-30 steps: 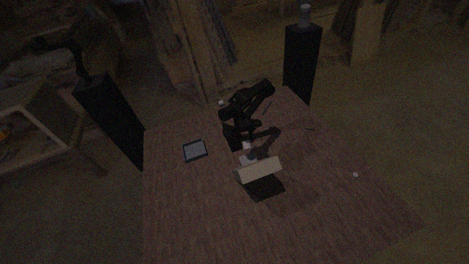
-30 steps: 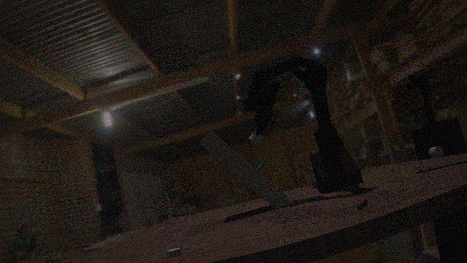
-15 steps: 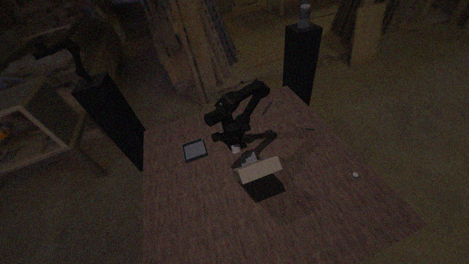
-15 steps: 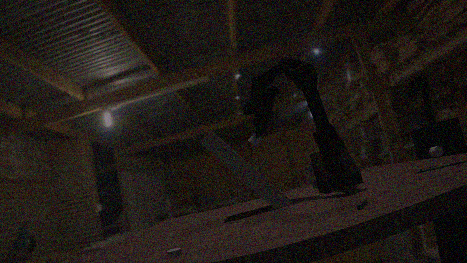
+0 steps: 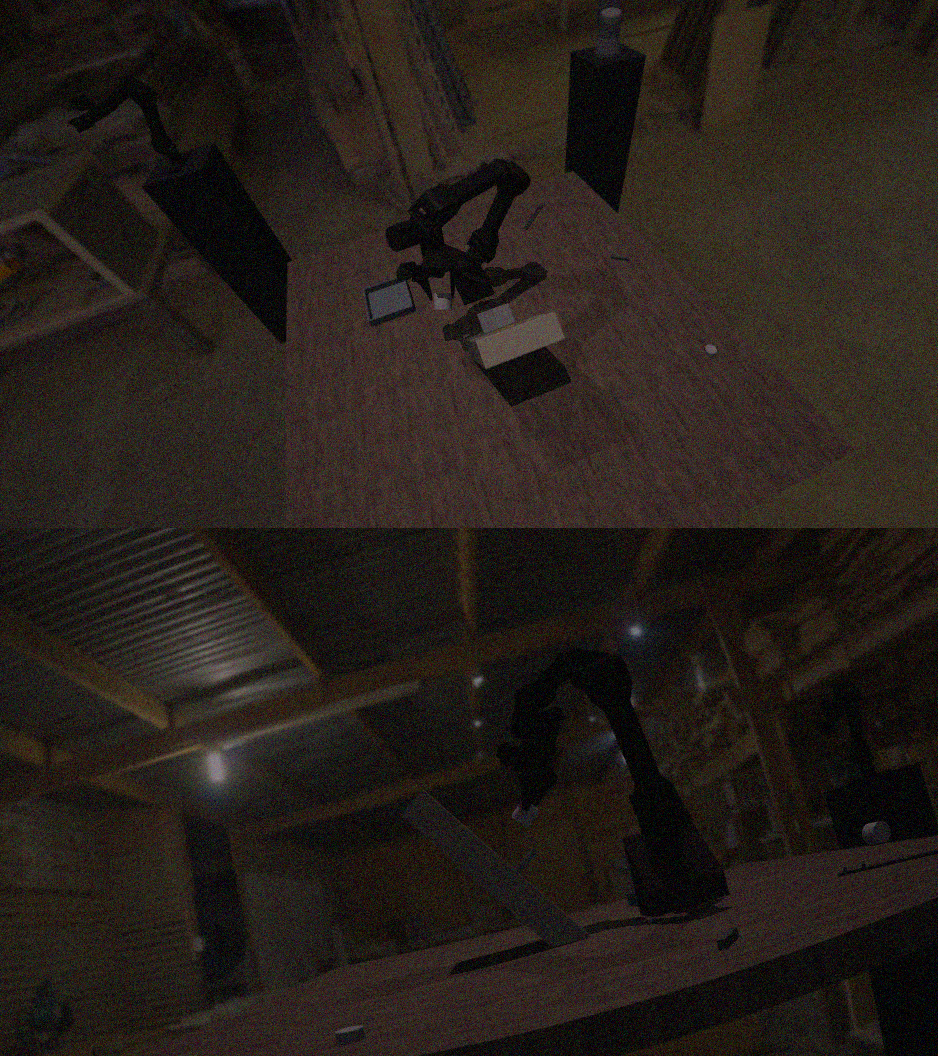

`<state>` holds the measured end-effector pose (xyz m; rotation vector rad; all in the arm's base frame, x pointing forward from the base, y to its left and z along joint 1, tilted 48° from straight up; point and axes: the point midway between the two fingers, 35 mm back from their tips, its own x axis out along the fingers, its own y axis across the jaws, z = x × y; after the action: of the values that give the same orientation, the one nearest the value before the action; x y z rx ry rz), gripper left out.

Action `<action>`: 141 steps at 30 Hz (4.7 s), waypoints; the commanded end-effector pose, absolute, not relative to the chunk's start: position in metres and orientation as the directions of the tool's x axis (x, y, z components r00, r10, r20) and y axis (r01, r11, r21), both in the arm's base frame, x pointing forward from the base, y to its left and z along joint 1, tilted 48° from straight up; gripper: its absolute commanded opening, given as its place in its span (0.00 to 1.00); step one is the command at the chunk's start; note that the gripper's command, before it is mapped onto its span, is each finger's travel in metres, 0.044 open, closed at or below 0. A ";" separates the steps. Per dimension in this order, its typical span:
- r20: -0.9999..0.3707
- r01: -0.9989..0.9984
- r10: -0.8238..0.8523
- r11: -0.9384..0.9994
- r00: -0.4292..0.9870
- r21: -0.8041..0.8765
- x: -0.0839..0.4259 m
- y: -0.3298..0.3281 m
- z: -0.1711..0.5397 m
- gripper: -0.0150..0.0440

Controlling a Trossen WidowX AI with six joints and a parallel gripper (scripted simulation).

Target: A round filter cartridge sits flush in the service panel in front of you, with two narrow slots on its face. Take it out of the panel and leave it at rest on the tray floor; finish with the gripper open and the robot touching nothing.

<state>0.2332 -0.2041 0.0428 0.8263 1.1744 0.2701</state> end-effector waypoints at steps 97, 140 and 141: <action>-0.946 0.982 0.287 -0.069 -0.148 -0.175 -0.042 -0.169 -0.209 1.00; -0.947 0.982 0.282 -0.066 -0.151 -0.176 -0.039 -0.214 -0.170 1.00; -0.947 0.982 0.282 -0.066 -0.151 -0.176 -0.039 -0.214 -0.170 1.00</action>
<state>-0.0391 -0.2139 -0.1696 1.4023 1.4995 -1.2570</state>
